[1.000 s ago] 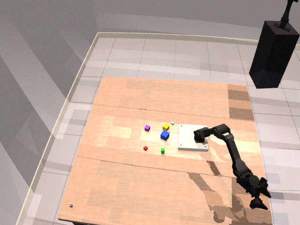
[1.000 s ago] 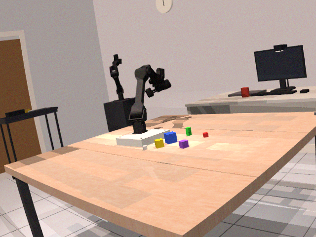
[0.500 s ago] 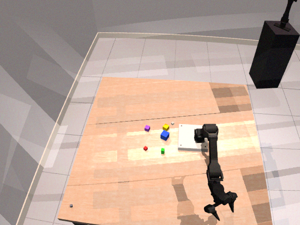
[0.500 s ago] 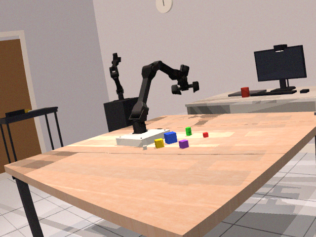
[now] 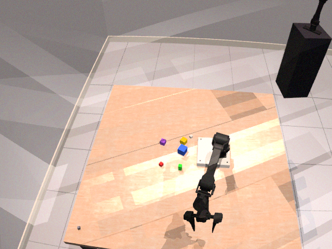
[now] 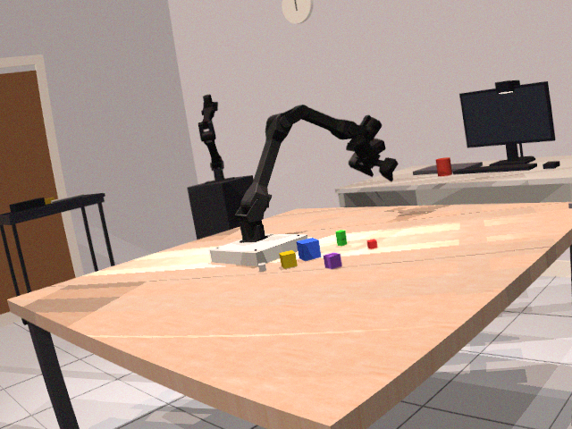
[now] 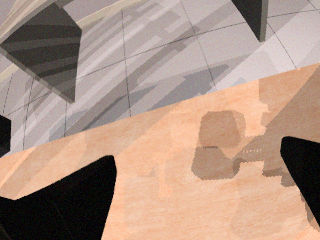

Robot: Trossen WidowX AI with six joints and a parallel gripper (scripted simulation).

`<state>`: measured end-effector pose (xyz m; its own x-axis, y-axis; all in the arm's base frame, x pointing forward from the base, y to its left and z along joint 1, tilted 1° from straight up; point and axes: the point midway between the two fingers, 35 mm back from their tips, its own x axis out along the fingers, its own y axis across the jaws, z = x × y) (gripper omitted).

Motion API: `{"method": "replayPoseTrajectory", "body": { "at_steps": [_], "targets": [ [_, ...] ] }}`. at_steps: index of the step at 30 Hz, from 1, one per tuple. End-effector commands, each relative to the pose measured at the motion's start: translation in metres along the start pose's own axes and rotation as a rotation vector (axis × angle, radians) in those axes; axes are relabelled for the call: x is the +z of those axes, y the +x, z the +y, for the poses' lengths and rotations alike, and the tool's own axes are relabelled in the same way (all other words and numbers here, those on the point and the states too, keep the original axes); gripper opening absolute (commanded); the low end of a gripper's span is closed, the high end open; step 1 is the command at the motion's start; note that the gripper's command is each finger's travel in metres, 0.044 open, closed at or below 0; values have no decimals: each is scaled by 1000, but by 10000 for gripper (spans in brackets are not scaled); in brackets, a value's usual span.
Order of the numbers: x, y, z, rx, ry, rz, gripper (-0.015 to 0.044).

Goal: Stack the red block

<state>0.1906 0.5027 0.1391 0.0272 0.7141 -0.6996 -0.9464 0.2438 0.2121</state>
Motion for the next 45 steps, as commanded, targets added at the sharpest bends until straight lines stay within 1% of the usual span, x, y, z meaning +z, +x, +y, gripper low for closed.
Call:
{"method": "replayPoseTrajectory", "body": {
  "at_steps": [1,7,13,24,32,40,42,45],
  "targets": [
    [-15,-11,-41,-74,134,43,440],
    [-41,-41,-116,-213,393,94,440],
    [-76,-79,-180,-348,657,133,440],
    [-152,-160,-267,-581,1137,178,440],
    [-215,-223,-302,-733,1469,195,440],
    [-278,-284,-310,-869,1792,207,440],
    [-287,-292,-309,-889,1842,208,440],
    [-288,-293,-309,-891,1848,209,440]
  ]
}}
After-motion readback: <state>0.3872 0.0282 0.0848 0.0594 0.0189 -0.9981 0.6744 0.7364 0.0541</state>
